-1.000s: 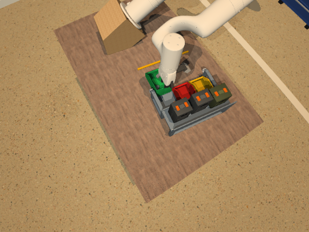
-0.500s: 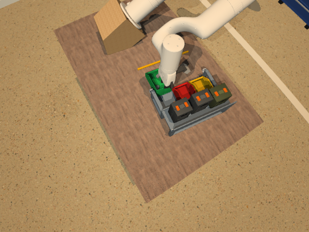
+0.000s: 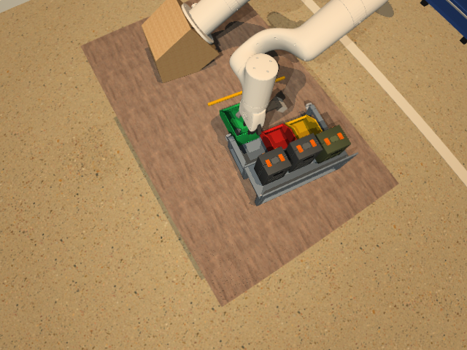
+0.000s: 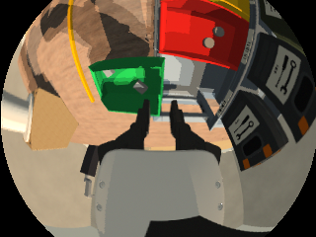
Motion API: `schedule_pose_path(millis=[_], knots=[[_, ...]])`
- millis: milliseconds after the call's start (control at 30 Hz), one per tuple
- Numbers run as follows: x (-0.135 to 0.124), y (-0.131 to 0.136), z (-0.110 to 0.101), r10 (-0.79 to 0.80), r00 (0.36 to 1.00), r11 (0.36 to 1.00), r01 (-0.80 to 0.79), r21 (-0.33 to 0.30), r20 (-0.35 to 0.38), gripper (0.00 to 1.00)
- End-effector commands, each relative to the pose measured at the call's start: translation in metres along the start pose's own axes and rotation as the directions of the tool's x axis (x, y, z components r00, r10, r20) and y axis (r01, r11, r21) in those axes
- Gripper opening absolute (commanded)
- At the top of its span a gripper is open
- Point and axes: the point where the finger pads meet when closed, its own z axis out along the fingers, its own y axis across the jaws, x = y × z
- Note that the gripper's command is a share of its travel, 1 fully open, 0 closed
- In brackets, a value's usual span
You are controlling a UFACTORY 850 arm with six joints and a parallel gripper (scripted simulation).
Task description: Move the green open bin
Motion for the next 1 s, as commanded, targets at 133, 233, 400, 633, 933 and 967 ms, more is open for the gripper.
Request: schedule_pose_path(millis=[133,233,400,633,933,967], knots=[[0.000,0.000,0.009,0.000,1.000,1.000,0.000,-0.001,0.000,0.33],[0.000,0.000,0.009,0.000,1.000,1.000,0.000,-0.001,0.000,0.33],[0.000,0.000,0.009,0.000,1.000,1.000,0.000,-0.001,0.000,0.33],[0.000,0.000,0.019,0.000,1.000,1.000,0.000,-0.001,0.000,0.33],[0.000,0.000,0.019,0.000,1.000,1.000,0.000,-0.001,0.000,0.33],[0.000,0.000,0.019,0.000,1.000,1.000,0.000,-0.001,0.000,0.33]])
